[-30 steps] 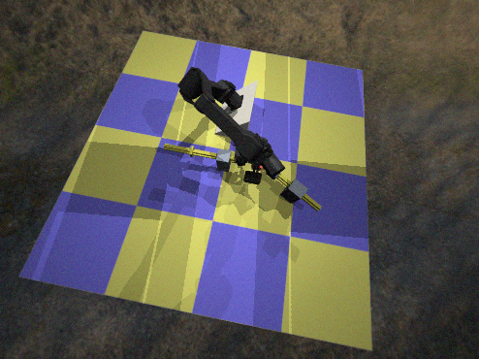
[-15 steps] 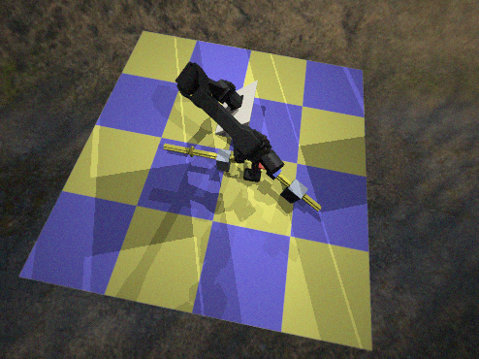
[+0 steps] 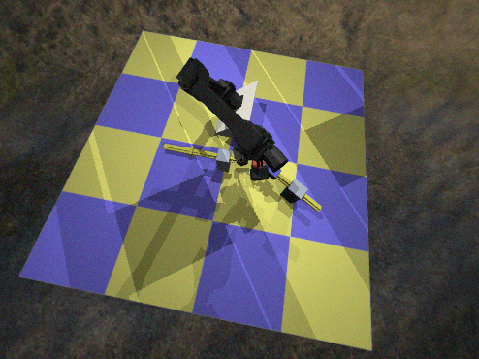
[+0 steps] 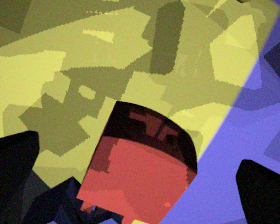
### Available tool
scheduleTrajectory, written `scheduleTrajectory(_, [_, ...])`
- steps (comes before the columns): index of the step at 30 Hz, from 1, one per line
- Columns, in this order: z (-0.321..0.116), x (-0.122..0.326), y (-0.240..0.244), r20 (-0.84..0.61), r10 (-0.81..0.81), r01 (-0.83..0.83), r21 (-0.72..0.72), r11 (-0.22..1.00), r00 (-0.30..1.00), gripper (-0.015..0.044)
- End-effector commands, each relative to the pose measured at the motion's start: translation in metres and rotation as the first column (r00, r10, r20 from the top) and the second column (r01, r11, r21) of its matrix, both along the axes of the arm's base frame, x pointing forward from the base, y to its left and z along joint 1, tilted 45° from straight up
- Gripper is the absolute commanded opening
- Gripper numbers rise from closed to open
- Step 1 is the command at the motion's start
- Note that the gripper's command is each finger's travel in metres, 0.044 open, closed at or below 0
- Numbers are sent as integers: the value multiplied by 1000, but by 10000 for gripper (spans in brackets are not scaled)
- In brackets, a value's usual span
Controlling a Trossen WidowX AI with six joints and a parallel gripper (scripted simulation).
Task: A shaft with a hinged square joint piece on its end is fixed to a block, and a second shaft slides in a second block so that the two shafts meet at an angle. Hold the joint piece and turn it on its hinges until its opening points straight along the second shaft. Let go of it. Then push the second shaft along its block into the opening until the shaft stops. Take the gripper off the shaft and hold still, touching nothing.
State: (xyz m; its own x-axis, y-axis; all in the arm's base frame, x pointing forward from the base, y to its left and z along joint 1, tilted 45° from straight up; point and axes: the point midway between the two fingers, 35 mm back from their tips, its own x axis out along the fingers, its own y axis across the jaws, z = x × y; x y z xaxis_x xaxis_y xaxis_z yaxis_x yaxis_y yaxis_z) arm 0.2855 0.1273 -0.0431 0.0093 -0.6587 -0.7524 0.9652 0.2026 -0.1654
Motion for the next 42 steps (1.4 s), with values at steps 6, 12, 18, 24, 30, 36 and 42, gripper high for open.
scheduleTrajectory(6, [19, 3, 22, -177, 213, -213, 19, 977, 961, 440])
scheduleTrajectory(12, [33, 3, 36, -305, 357, -360, 50, 932, 883, 440])
scheduleTrajectory(18, [48, 1, 50, -420, 485, -491, 101, 865, 767, 440])
scheduleTrajectory(24, [63, -2, 63, -520, 589, -603, 167, 780, 618, 440])
scheduleTrajectory(30, [78, -6, 74, -598, 664, -686, 246, 684, 448, 440])
scheduleTrajectory(36, [79, -8, 75, -604, 665, -691, 245, 680, 439, 440])
scheduleTrajectory(42, [82, -6, 67, -548, 643, -639, 235, 732, 535, 440])
